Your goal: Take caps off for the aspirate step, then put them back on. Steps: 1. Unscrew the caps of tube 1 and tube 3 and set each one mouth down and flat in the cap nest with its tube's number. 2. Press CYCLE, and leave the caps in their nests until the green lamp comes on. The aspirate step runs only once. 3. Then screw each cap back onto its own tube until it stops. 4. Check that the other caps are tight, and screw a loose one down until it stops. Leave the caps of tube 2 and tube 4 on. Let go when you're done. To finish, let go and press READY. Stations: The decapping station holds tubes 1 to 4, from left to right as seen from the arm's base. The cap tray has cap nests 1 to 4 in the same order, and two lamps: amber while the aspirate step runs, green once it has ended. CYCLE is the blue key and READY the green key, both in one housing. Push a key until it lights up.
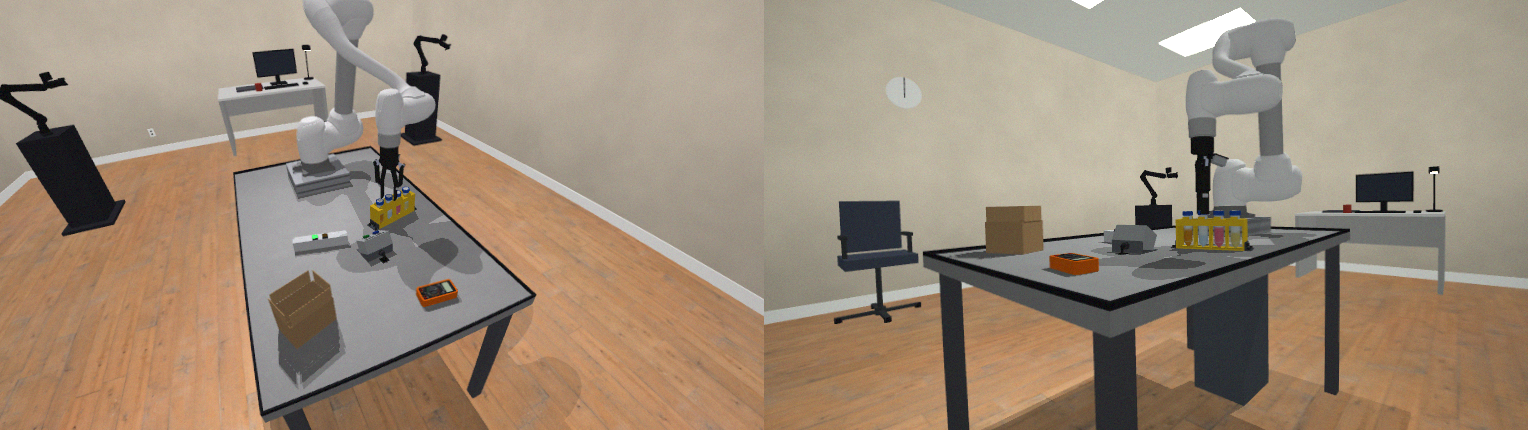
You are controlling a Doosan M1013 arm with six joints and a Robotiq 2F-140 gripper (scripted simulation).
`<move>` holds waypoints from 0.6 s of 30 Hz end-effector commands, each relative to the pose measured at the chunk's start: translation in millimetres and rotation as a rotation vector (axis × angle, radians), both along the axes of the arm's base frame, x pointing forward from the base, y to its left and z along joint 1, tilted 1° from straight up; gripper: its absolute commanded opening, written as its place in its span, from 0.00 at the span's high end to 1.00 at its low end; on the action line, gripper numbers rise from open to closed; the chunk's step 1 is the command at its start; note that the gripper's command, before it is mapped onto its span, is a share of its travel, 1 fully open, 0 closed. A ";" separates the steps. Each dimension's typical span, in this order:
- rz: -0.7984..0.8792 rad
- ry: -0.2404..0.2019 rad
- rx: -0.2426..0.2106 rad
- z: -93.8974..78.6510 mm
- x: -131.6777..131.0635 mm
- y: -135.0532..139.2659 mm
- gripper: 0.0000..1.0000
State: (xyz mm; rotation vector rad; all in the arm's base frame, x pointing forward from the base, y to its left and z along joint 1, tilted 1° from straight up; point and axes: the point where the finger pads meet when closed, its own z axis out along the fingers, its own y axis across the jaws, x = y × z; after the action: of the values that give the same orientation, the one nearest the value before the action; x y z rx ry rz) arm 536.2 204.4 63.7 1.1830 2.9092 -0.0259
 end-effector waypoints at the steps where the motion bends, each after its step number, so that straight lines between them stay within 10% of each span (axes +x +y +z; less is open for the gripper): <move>1: 0.026 0.003 0.010 0.6 0.7 0.1 0.59; 2: 0.026 0.003 0.010 0.6 0.7 0.1 0.70; 18: -0.074 0.002 0.009 0.6 0.7 0.1 0.70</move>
State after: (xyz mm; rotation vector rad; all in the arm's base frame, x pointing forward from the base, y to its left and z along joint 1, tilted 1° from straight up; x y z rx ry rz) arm 536.5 204.3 63.8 1.1621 2.9253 -0.0151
